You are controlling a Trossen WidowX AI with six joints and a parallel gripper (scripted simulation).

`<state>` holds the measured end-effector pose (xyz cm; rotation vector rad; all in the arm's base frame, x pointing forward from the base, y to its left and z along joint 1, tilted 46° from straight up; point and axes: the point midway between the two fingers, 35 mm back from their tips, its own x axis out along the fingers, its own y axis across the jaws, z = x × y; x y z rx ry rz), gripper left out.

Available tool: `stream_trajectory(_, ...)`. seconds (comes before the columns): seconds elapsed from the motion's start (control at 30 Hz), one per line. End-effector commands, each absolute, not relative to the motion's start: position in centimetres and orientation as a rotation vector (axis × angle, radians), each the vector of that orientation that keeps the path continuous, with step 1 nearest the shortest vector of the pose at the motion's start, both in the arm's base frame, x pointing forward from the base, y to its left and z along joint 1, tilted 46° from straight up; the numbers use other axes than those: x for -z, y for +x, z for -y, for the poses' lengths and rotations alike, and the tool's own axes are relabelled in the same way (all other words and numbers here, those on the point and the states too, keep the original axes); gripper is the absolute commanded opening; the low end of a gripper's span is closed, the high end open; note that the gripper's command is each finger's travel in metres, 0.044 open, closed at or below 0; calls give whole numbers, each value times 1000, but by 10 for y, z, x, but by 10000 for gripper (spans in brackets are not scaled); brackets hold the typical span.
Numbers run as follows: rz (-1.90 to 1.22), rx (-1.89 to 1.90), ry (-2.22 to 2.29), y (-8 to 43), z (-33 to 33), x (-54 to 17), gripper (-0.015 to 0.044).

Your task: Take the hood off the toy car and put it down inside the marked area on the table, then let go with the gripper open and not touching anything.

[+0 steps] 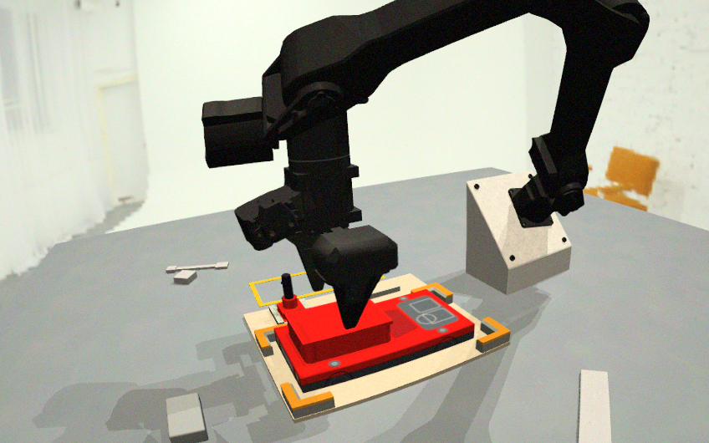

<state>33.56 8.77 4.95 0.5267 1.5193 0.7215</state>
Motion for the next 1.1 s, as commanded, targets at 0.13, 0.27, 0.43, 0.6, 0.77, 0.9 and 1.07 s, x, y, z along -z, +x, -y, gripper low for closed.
stream_trajectory(0.13,-1527,-720,537,332,-92,-44,440)
stream_trajectory(0.27,-1527,-721,537,332,-94,-42,440)
stream_trajectory(0.43,-1527,-721,537,332,-95,-41,440)
stream_trajectory(0.6,-1527,-721,537,332,-96,-40,440)
stream_trajectory(0.77,-1527,-721,537,331,-98,-38,440)
stream_trajectory(0.9,-1527,-721,537,331,-99,-37,440)
stream_trajectory(1.07,-1527,-721,538,331,-101,-35,440)
